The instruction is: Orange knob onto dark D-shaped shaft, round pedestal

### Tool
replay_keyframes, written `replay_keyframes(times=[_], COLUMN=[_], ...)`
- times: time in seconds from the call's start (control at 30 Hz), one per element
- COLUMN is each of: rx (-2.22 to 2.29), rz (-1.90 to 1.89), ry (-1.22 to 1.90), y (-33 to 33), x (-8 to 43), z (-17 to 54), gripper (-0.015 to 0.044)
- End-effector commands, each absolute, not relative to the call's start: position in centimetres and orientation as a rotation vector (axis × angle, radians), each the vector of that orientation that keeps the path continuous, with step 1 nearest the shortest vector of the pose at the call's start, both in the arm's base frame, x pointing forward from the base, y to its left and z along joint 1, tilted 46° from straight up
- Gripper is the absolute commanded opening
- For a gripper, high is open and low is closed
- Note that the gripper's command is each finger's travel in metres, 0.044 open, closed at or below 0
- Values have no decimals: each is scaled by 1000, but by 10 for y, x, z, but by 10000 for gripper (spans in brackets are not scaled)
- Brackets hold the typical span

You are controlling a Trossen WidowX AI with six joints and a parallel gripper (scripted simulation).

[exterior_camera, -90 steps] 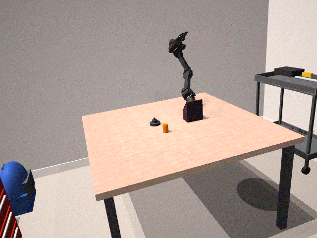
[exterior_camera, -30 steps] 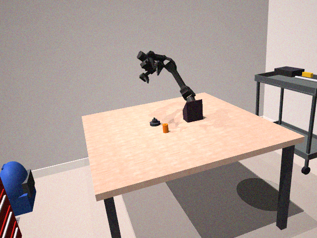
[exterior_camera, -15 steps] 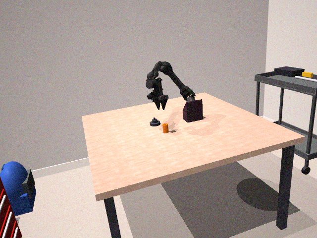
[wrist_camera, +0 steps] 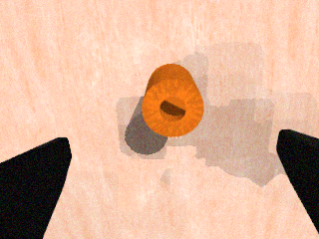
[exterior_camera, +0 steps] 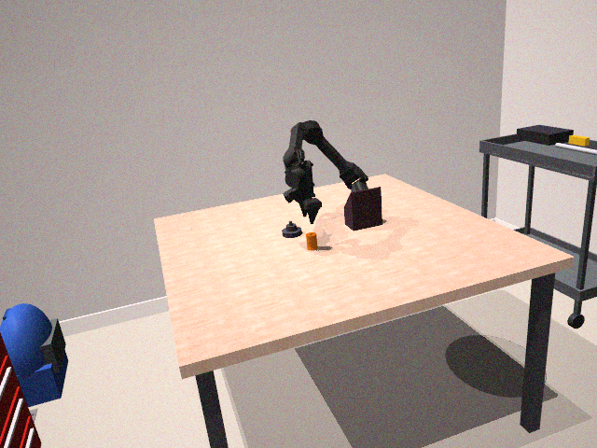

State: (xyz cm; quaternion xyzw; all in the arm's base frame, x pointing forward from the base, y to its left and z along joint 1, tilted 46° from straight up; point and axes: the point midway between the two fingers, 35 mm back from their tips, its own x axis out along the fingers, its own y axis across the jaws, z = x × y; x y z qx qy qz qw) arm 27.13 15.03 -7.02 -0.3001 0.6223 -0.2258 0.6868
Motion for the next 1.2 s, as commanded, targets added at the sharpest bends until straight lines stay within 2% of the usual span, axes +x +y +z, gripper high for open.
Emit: replay_keyframes(times=[0.0, 1.17], rx=[-693, -693], rz=[-528, -527], ry=[1408, 1408], y=[128, 97], x=[269, 276], z=[-88, -124], gripper=[440, 440])
